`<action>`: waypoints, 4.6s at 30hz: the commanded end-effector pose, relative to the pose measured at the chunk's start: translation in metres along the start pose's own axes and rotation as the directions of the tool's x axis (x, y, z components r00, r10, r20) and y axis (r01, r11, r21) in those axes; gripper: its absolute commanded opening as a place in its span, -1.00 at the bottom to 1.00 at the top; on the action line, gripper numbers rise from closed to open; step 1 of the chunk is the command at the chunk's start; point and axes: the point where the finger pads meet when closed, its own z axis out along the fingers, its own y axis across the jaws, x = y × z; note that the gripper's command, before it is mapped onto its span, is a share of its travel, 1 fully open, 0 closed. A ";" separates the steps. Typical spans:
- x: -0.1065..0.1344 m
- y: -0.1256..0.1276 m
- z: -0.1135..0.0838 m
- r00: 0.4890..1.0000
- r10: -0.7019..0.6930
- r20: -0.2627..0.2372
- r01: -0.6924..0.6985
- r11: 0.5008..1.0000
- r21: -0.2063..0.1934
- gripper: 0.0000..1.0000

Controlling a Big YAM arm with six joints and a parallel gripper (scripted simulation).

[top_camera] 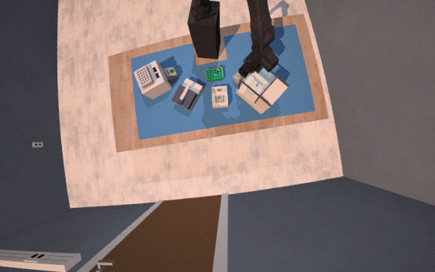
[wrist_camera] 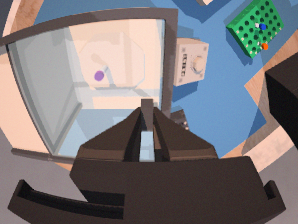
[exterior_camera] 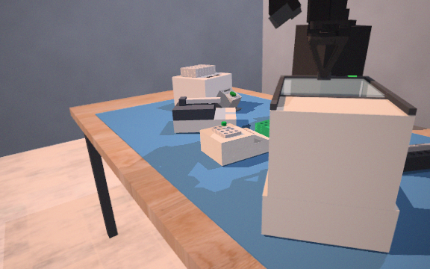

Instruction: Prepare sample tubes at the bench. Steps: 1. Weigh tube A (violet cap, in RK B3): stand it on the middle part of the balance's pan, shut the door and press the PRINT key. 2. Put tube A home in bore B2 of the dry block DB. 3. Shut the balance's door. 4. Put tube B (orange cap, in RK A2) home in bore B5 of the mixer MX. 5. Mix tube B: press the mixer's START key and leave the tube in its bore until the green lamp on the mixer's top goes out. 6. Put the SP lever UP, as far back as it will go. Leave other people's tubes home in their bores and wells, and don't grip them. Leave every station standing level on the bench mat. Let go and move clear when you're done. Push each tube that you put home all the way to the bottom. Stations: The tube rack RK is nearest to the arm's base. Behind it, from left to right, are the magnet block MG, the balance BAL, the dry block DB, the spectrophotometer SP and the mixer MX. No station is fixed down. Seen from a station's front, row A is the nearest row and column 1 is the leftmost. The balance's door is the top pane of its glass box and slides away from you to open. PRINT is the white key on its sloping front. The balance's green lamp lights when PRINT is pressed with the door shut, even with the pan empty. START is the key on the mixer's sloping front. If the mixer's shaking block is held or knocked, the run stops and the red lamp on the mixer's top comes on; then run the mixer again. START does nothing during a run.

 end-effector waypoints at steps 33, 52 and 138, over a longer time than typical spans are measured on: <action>0.004 0.036 -0.003 1.000 0.000 0.002 0.001 1.000 -0.017 -0.88; 0.004 0.053 -0.003 1.000 -0.001 0.002 0.001 1.000 -0.017 -0.88; 0.005 0.130 -0.004 1.000 -0.001 0.003 0.001 1.000 -0.021 -0.88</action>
